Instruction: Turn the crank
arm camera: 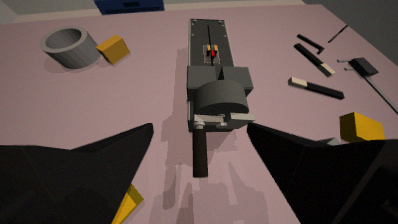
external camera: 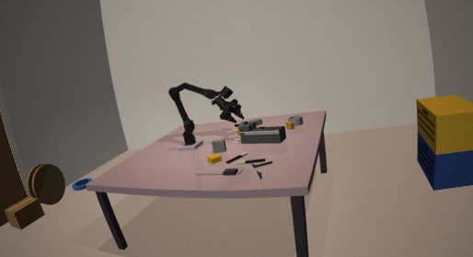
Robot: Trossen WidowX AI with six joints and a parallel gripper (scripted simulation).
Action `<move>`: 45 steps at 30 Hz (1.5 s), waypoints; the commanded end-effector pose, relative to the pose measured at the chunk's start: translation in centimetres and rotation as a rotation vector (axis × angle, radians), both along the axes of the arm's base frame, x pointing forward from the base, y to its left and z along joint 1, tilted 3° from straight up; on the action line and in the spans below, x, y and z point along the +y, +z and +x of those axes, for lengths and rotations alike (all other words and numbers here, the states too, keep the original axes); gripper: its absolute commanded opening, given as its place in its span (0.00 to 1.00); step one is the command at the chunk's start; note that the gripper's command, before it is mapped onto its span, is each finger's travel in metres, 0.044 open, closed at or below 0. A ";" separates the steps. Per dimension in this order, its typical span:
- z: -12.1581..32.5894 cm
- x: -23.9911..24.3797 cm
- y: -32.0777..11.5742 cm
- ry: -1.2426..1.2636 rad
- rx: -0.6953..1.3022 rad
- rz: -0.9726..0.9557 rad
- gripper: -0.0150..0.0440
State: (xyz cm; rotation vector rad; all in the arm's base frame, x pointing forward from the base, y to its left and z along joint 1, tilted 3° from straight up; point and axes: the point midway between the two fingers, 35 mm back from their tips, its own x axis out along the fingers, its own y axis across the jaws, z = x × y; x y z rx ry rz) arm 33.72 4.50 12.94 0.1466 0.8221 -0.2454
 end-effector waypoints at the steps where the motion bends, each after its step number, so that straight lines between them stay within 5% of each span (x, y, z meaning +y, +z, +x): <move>1: 0.3 0.0 2.9 0.003 -0.014 0.005 1.00; 11: 0.4 -0.5 7.0 0.007 -0.008 0.004 1.00; 32: 11.1 -8.2 6.9 0.241 0.045 0.057 1.00; 45: 11.1 -8.0 1.4 0.241 0.045 0.057 1.00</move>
